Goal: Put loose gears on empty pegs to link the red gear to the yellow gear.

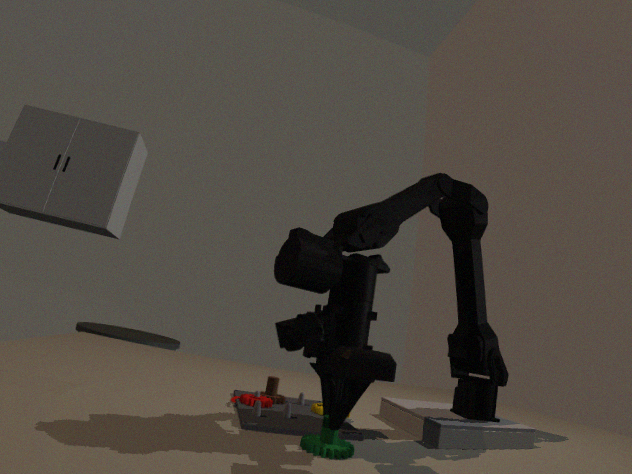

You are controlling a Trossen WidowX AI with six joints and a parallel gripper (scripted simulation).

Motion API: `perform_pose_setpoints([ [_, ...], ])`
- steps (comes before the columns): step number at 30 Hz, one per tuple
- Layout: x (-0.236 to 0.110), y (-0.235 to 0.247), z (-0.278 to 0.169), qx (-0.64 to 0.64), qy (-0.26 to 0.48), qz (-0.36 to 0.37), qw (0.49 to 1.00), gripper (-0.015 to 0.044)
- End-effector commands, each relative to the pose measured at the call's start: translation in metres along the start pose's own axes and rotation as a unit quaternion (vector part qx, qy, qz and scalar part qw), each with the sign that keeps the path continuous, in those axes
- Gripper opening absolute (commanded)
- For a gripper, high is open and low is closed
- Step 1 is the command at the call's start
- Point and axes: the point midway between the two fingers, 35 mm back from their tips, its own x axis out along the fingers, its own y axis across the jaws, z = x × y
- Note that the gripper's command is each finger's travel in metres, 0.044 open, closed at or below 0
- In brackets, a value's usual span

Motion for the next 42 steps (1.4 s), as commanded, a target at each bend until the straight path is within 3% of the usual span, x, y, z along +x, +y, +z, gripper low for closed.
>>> perform_pose_setpoints([
  [1,0.0,0.0,0.0,0.002,-0.001,0.001,1.0,0.0],
  [42,-0.091,0.0,0.008,0.002,-0.001,0.001,1.0,0.0],
])
